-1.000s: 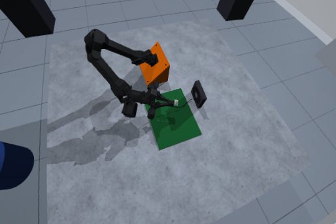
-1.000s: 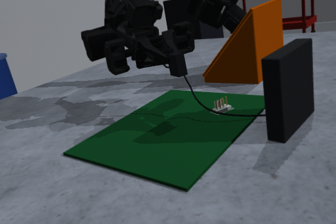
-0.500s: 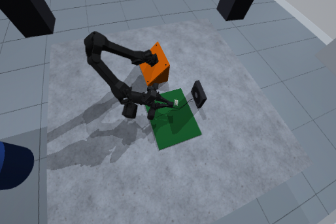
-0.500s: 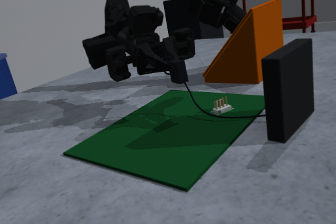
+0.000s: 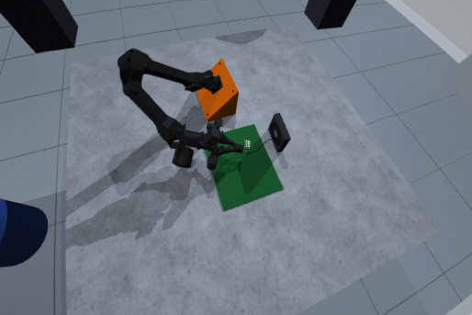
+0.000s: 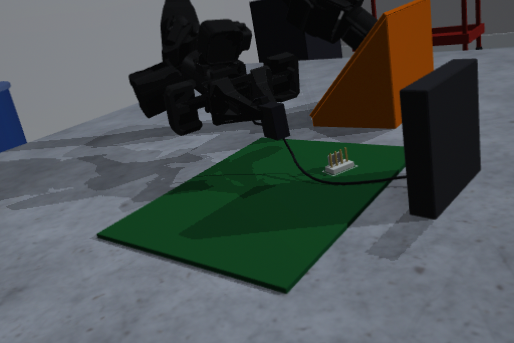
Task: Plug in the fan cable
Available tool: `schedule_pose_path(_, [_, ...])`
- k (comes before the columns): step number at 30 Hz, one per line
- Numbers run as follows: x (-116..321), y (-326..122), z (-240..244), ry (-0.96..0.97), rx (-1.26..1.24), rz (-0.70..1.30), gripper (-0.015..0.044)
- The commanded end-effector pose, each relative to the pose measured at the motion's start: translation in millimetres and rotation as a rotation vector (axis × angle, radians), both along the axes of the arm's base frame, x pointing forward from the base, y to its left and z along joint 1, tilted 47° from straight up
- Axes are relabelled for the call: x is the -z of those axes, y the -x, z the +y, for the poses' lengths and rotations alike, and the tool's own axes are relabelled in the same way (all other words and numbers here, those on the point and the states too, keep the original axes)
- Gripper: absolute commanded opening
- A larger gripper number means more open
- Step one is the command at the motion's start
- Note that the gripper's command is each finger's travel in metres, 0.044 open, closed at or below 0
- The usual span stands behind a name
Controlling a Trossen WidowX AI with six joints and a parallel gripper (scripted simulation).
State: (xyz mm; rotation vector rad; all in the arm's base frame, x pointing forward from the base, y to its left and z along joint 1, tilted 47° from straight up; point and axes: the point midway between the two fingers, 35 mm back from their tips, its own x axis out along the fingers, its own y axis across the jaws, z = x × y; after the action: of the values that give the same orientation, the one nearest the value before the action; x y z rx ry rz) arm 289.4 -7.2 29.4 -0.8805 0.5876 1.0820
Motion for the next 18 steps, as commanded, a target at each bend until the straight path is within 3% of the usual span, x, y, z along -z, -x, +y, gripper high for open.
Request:
schedule_pose_path(1, [2.2,-1.1,-2.1,-0.003,-0.006,-0.006,0.0000])
schedule_pose_path(18, [12.8,-2.5,-13.4,-0.003,-0.006,-0.005,0.0000])
